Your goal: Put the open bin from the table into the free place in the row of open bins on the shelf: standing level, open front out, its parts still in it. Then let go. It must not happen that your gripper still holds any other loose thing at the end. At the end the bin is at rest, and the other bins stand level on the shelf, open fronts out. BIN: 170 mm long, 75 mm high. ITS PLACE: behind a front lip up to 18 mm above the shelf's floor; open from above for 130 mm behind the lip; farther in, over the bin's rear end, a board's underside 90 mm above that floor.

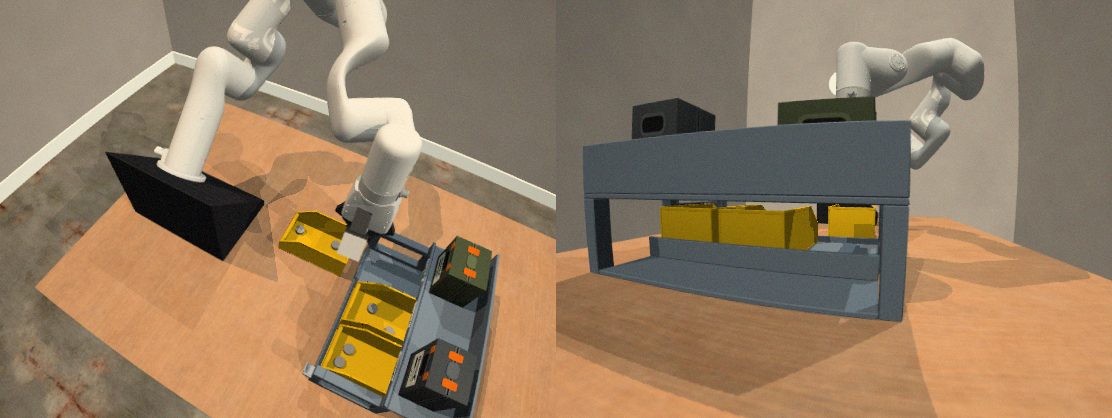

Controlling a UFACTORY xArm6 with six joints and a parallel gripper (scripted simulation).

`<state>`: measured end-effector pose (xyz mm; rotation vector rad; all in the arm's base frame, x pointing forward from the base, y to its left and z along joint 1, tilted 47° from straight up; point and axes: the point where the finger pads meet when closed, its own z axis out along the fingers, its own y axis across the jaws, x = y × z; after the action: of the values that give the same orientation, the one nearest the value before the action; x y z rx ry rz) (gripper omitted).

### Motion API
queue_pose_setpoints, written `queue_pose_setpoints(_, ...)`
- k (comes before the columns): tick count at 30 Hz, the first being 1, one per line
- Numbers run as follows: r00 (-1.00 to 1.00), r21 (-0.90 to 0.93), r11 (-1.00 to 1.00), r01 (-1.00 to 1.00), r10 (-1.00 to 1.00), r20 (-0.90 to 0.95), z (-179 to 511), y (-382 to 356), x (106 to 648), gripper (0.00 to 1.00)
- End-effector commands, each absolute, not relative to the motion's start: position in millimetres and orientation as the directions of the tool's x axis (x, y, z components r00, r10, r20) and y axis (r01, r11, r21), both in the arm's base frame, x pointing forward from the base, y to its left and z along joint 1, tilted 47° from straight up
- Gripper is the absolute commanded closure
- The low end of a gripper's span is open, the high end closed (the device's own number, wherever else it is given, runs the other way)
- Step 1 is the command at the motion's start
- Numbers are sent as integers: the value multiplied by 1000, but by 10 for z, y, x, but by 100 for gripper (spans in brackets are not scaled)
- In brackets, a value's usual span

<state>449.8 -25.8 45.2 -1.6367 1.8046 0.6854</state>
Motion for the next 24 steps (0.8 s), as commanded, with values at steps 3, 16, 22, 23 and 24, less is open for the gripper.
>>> queue_pose_setpoints(3,-58,-22,107,-994,-684,-727,394,-198,4516,67)
queue_pose_setpoints(16,-58,-22,107,-994,-684,-727,382,-185,4519,67)
queue_pose_setpoints(22,-58,-22,107,-994,-684,-727,327,-127,4526,67)
queue_pose_setpoints(23,-58,-22,107,-994,-684,-727,327,-127,4526,67)
queue_pose_setpoints(24,-58,-22,107,-994,-684,-727,327,-127,4526,67)
